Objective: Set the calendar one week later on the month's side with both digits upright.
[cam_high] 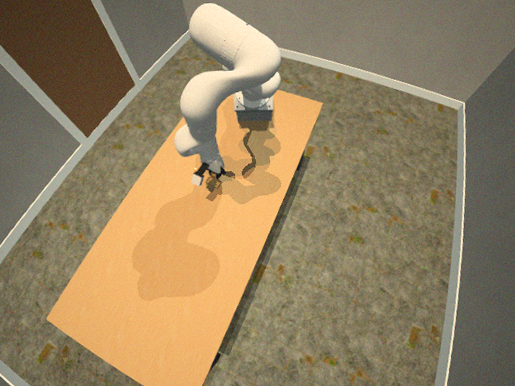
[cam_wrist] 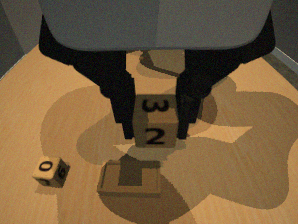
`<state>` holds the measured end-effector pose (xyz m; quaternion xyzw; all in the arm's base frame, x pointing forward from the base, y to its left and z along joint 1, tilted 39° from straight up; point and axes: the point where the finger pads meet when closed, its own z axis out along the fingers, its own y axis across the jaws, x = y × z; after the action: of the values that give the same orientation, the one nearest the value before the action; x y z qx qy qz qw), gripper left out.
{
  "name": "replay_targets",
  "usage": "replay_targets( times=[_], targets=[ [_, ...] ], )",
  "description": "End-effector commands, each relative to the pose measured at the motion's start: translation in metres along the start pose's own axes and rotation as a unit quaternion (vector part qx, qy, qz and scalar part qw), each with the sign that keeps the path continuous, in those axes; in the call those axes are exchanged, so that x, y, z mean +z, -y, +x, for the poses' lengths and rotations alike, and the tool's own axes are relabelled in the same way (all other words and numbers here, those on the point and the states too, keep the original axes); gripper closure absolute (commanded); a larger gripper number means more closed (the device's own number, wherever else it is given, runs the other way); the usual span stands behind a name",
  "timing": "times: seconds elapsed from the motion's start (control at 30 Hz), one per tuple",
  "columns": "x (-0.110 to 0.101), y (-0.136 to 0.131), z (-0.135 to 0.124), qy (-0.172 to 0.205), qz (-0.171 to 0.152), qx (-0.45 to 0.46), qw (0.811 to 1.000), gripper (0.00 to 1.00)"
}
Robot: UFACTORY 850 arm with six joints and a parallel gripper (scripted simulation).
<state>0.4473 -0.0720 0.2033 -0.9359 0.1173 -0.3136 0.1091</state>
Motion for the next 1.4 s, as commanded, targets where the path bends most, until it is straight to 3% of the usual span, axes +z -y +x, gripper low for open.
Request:
replay_targets(
  times=[0.0, 0.07, 0.87, 1.37],
  targets=[
    [-0.003, -0.044, 0.0, 0.006, 0.011, 0.001, 1.0, 0.71],
    [-0.004, -0.053, -0.002, 0.006, 0.012, 0.002, 1.0, 0.71],
    [0.005, -0.053, -0.002, 0.007, 0.013, 0.002, 1.0, 0.71],
    [0.049, -0.052, -0.002, 0.007, 0.013, 0.002, 1.0, 0.71]
  ],
)
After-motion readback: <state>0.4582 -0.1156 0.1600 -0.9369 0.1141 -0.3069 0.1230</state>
